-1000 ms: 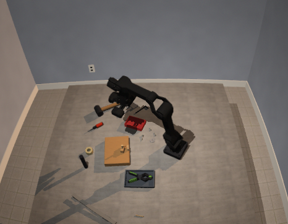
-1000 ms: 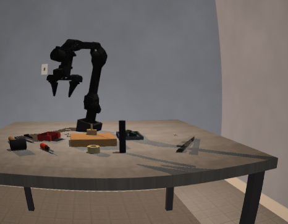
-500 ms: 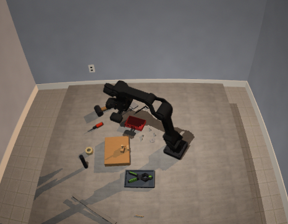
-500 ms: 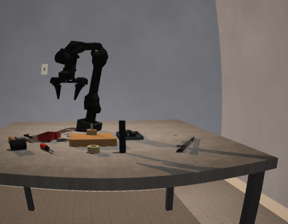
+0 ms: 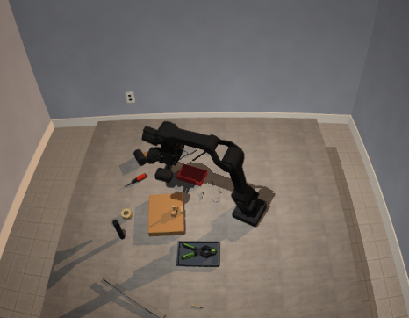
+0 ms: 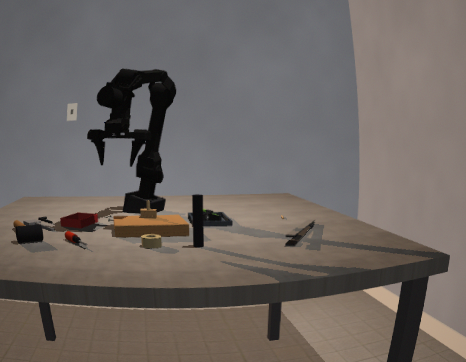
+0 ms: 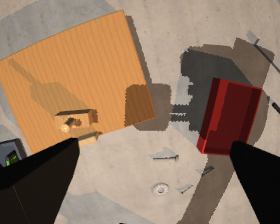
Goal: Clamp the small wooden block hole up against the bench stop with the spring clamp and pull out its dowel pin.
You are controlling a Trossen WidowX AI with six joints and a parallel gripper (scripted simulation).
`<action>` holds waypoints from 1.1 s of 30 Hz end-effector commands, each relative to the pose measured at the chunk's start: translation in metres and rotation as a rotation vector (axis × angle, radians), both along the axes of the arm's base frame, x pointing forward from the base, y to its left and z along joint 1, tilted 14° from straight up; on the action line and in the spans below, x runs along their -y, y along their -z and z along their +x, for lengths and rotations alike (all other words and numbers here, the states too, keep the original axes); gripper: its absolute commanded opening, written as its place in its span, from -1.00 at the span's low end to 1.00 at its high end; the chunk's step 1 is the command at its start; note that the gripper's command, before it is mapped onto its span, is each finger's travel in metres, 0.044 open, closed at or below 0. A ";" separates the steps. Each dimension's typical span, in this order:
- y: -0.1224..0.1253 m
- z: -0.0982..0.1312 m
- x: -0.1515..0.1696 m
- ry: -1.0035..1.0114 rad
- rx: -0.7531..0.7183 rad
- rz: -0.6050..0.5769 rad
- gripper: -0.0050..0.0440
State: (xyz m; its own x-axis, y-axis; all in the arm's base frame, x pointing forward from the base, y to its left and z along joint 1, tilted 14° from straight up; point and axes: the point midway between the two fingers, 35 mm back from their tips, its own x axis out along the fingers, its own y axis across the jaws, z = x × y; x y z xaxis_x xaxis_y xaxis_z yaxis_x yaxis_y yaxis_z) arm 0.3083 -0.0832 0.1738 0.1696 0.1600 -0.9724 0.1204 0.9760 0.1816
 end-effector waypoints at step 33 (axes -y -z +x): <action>0.018 0.006 -0.077 -0.282 -0.008 0.012 1.00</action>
State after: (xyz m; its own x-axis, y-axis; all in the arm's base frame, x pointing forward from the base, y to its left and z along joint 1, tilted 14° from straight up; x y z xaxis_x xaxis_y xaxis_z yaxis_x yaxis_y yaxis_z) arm 0.3156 -0.0145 0.1588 0.1169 0.2040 -0.9720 -0.1238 0.9740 0.1895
